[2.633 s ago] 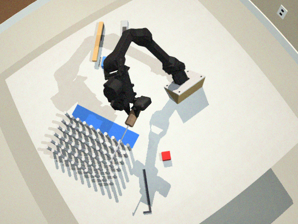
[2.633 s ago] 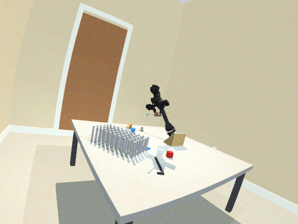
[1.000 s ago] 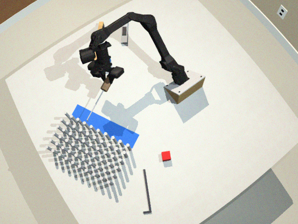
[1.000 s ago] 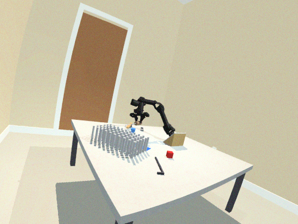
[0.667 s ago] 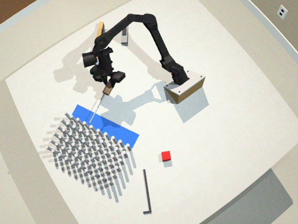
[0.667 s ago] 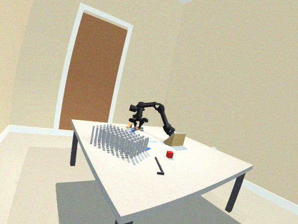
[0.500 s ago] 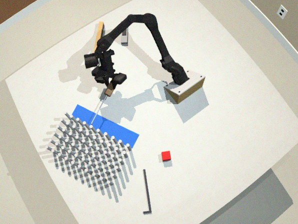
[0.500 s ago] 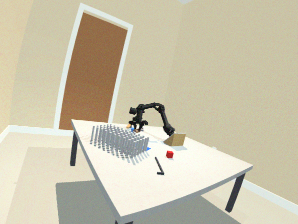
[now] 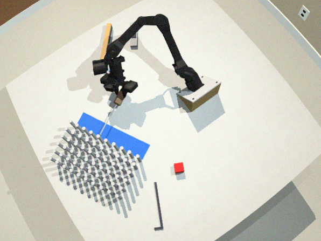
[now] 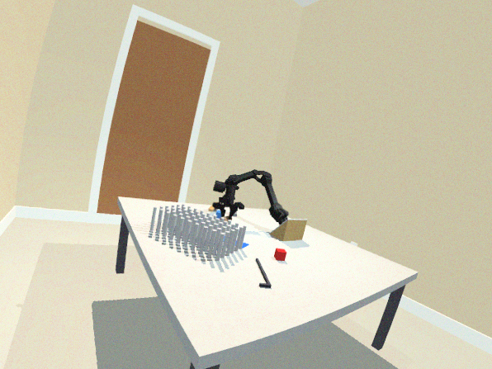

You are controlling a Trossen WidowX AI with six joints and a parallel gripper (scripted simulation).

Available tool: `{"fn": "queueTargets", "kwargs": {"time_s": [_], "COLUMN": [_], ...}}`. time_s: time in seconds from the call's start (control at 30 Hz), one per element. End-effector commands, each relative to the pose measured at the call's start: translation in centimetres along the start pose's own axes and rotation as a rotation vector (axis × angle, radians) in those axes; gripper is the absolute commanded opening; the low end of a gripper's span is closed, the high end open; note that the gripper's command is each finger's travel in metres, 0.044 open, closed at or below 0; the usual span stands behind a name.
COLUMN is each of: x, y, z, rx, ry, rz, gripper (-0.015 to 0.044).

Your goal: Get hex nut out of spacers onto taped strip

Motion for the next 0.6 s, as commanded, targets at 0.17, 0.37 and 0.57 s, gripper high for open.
{"fn": "queueTargets", "kwargs": {"time_s": [0.17, 0.37, 0.57], "x": [-0.7, -1.1, -1.5], "y": [-0.2, -0.4, -0.6], "z": [-0.1, -0.2, -0.3], "rx": [-0.001, 0.0, 0.0], "ry": [-0.001, -0.002, -0.002], "rz": [-0.008, -0.008, -0.009], "gripper": [0.0, 0.0, 0.0]}}
Point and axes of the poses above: the point midway between the two fingers, 35 mm back from their tips, its own y axis back along the fingers, its own z axis across the jaws, x = y × z, the point moved 4 cm from there along y, back along the fingers, and after that the axes turned 7 degrees about y, right-handed, at the moved point
